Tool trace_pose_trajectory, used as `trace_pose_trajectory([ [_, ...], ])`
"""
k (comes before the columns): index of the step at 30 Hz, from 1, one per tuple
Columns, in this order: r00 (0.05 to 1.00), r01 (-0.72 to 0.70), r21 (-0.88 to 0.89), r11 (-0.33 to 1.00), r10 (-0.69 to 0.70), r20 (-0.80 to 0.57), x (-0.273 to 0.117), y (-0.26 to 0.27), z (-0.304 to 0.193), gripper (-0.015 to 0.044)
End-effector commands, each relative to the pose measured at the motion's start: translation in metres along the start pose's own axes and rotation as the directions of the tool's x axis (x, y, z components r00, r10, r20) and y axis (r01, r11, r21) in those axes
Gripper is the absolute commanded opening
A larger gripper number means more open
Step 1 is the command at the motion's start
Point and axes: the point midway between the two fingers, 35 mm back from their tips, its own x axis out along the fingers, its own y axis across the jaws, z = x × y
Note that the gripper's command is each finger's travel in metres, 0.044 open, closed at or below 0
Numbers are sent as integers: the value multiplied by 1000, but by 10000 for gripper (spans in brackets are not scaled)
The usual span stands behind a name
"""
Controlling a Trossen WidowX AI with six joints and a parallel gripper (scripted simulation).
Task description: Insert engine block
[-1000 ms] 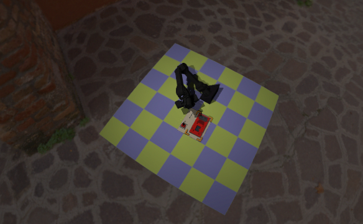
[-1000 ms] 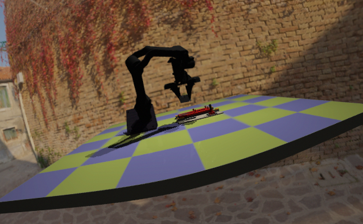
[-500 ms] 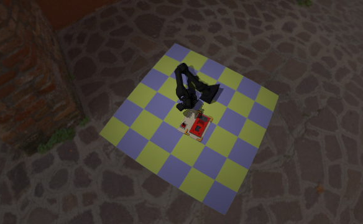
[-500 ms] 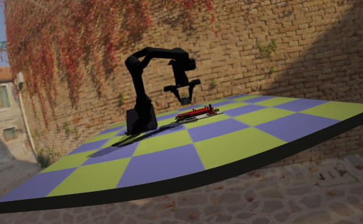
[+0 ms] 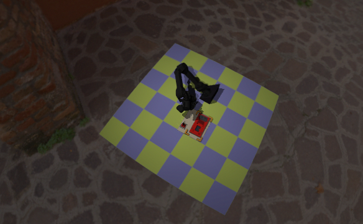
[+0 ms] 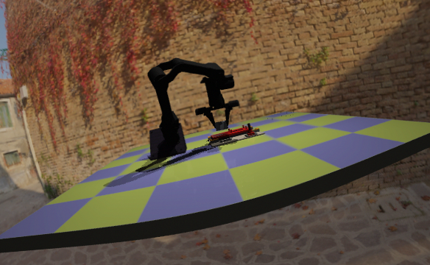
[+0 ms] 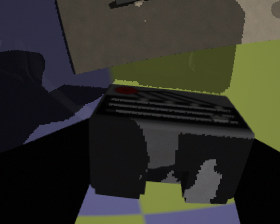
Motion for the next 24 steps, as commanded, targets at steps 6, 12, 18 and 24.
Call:
trace_pose_trajectory([
  [6, 1000, 4, -4, 1000, -4, -4, 17, 0, -1, 0],
  [12, 1000, 4, -4, 1000, -4, -4, 28, 0, -1, 0],
  [18, 1000, 4, -4, 1000, -4, -4, 39, 0, -1, 0],
  [24, 1000, 4, -4, 1000, -4, -5, 50, 0, -2, 0],
])
